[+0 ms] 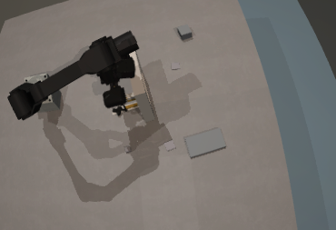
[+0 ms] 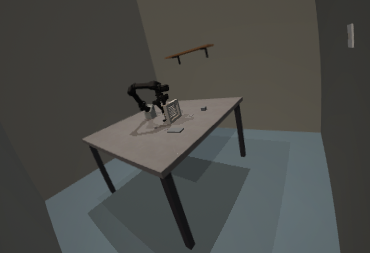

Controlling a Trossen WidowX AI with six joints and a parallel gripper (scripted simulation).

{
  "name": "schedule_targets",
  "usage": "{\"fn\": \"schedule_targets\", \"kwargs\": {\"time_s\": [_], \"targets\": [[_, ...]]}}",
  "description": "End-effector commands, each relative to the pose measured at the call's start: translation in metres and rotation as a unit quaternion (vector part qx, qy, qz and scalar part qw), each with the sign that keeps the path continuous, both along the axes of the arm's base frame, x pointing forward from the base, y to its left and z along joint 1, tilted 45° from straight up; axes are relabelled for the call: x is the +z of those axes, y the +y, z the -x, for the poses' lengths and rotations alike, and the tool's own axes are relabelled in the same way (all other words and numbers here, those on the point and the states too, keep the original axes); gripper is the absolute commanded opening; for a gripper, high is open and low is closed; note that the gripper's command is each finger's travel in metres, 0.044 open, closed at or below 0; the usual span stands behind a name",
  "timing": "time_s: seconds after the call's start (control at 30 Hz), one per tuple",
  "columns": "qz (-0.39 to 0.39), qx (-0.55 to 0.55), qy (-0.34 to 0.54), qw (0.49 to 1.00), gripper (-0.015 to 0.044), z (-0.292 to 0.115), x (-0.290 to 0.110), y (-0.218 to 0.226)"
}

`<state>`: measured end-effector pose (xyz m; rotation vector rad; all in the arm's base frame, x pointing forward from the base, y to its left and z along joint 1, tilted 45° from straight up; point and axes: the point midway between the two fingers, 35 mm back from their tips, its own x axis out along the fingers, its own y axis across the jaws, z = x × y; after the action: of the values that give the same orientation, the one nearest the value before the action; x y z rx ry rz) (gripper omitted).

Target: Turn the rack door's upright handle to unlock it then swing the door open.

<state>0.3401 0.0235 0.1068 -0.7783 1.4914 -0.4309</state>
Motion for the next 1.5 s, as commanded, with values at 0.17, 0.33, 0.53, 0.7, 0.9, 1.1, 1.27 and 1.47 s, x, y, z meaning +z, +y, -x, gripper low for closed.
{"fn": "schedule_targets", "kwargs": {"time_s": [0.17,0.33,0.53,0.7,0.9,1.1,1.27,1.47], "targets": [[0.004,0.004,0.003,1.000,0.0291,0.001,-0.009,-0.010],[0.005,0.003,0.003,1.000,0.0291,0.001,-0.014,-0.016],[0.005,0.003,0.003,1.000,0.0160,0.001,-0.014,-0.016],[0.005,0.003,0.003,1.000,0.0087,0.001,-0.014,-0.016],[0.005,0.003,0.003,1.000,0.0047,0.001,-0.014,-0.016],[0.005,0.003,0.003,1.000,0.0019,0.001,-0.014,-0.016],[0.001,-0.040,-0.040,0.998,0.0019,0.001,-0.014,-0.016],[-0.009,-0.145,-0.142,0.979,0.0019,0.001,-0.014,-0.016]]}}
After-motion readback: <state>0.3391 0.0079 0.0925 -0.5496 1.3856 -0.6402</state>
